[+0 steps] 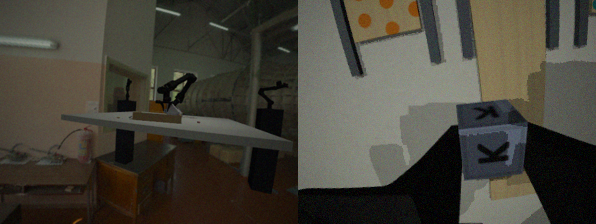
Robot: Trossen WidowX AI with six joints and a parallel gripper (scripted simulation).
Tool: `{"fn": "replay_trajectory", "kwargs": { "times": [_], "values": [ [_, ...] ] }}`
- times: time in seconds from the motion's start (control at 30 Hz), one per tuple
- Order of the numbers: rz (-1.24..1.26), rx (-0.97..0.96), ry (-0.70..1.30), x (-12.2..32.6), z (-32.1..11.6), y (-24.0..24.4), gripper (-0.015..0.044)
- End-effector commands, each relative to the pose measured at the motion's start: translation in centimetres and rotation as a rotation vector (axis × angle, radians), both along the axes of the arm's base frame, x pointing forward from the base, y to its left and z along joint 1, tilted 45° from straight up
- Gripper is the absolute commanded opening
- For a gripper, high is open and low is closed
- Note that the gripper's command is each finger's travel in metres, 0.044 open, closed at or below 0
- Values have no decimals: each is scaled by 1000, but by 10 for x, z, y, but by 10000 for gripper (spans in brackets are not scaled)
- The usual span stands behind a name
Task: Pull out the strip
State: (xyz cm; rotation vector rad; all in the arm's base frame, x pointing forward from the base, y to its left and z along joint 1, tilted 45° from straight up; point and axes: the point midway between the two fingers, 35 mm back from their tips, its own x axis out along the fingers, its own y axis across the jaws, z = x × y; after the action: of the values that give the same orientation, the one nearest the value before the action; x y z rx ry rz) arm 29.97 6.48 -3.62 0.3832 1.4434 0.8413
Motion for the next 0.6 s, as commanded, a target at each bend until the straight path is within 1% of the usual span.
{"fn": "replay_trajectory", "kwargs": {
  "times": [0.0, 0.13, 0.57],
  "values": [
    [-1, -5, -8, 0, 10, -11, 0],
    [-1, -6, -8, 1, 24, -25, 0],
    [-1, -6, -8, 1, 25, -26, 0]
  ]
}}
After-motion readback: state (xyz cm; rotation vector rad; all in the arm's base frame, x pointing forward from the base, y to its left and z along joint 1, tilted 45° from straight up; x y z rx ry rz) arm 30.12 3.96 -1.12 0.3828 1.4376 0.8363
